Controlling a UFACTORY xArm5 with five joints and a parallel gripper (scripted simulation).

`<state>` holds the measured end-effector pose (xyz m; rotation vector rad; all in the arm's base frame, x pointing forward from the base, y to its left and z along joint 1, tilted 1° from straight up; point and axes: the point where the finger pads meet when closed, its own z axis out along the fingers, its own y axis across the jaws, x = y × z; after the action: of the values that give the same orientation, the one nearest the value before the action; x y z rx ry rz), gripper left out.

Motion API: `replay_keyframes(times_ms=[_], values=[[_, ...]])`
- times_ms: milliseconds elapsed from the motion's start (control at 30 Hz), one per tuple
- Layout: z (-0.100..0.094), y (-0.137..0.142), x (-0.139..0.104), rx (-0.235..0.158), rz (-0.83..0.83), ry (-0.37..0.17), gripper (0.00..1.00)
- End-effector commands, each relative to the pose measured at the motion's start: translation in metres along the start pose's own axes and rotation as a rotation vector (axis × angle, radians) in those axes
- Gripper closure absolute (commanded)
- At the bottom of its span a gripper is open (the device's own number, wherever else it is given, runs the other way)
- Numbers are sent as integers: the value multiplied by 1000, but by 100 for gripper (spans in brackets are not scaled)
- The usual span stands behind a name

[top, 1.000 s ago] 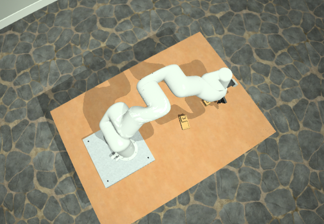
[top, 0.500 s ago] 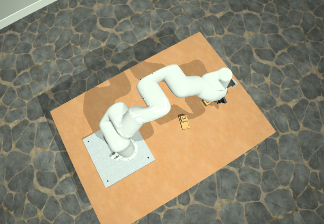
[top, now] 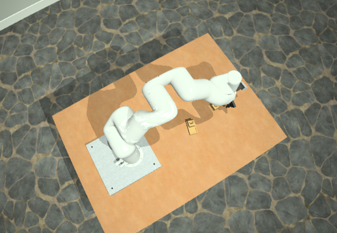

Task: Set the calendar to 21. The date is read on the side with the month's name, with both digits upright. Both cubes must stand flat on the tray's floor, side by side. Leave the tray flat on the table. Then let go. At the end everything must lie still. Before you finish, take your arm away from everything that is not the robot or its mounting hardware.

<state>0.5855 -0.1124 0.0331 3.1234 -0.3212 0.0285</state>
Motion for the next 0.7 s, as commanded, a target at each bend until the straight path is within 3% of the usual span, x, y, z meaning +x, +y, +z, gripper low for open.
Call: replay_keyframes(times_ms=[0, 233, 667], values=[[-2, 0, 2, 0, 0, 5, 0], [-9, 0, 2, 0, 0, 5, 0], [-58, 0, 1, 0, 0, 5, 0]])
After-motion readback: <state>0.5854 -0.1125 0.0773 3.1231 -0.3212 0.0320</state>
